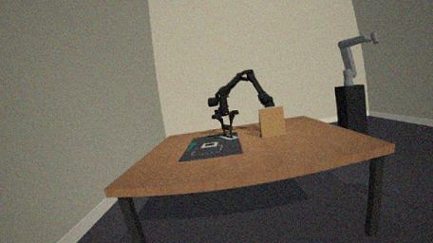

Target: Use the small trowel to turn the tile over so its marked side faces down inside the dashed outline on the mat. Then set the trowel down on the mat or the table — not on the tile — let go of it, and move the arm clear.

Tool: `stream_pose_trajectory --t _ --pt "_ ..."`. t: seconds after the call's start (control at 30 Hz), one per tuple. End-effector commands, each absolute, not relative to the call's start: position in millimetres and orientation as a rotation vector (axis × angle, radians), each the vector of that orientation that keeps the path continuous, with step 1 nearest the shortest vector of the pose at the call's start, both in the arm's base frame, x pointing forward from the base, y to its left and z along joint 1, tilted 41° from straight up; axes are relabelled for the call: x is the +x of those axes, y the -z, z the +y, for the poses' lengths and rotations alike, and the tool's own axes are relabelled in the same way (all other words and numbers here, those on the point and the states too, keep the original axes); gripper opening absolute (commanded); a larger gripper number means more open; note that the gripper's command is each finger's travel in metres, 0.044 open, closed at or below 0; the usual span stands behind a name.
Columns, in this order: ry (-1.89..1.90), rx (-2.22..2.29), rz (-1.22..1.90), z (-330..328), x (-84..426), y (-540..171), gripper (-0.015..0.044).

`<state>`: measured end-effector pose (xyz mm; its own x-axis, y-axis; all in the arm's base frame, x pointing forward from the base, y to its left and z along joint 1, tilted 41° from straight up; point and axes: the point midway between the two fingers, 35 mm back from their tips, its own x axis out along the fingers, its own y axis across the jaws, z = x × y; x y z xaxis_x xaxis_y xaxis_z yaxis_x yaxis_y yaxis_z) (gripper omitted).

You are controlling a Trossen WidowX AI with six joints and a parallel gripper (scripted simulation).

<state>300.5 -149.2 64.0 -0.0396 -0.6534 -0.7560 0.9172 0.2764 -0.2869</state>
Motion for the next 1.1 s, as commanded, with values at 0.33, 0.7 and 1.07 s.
stream_pose_trajectory --t 0.33,0.7,1.07 --pt "1.289 0.354 0.939 -121.3 306.2 -97.3 0.03" --pt "1.141 0.532 1.002 -134.5 289.7 -75.4 0.03" --pt "0.855 0.692 0.951 -146.5 273.7 -59.3 0.03"
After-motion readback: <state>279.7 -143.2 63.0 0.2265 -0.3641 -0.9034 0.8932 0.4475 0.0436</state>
